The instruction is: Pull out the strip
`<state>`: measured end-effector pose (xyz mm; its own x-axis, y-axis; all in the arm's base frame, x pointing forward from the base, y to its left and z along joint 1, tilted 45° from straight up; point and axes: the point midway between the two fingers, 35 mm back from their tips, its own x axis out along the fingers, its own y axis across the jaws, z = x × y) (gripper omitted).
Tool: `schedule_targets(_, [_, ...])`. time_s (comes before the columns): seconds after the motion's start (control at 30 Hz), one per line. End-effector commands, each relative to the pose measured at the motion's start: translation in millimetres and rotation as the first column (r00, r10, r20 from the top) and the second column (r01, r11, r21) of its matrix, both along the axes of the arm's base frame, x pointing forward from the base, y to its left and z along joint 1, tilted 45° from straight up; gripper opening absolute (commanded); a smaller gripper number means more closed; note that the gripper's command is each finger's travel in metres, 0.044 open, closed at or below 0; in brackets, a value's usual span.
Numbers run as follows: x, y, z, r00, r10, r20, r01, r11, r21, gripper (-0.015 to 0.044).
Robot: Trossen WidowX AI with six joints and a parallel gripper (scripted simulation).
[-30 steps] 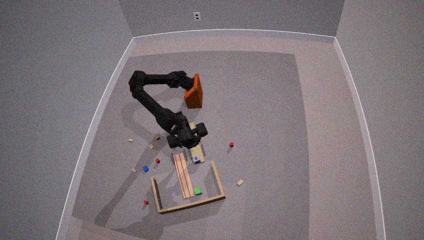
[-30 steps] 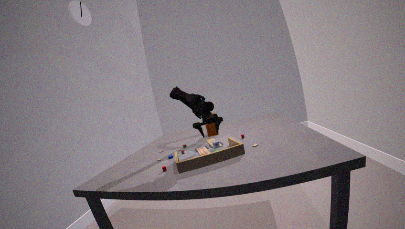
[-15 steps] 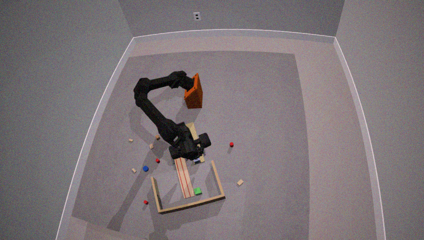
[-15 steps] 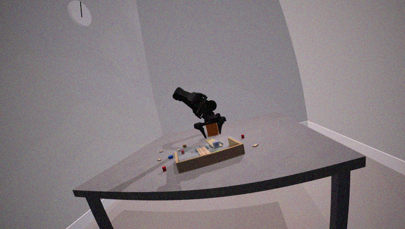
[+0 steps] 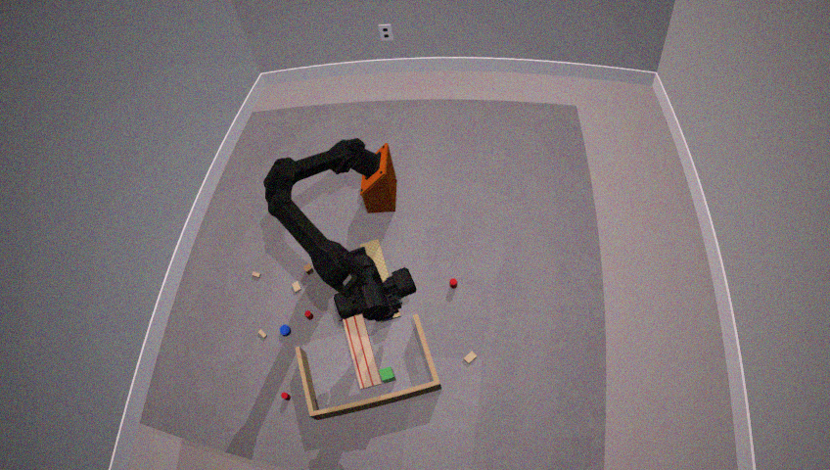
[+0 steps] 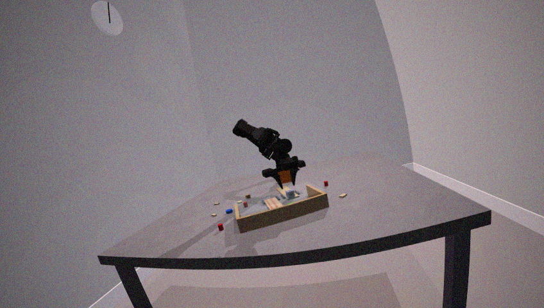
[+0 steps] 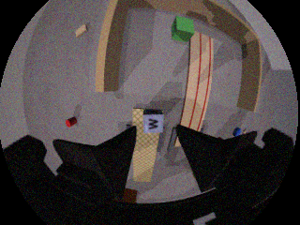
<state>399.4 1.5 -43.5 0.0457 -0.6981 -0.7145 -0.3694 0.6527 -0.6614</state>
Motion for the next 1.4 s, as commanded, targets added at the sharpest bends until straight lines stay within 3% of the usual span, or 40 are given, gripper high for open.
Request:
schedule_targets(0.0, [-2, -6, -9, 1.0, 0.003, -0.014, -0.003, 1.0, -0.008, 0.025])
schedule_targets(0.93, [-1, -29, -32, 1.0, 0.003, -0.014, -0.003, 1.0, -0.011, 0.025])
schedule_targets(1.03, [0, -28, -30, 1.0, 0.0, -0.007, 0.0, 1.0, -0.005, 0.0171])
schedule_targets(1.37, [0, -28, -30, 1.0, 0.0, -0.007, 0.0, 1.0, -0.005, 0.0085])
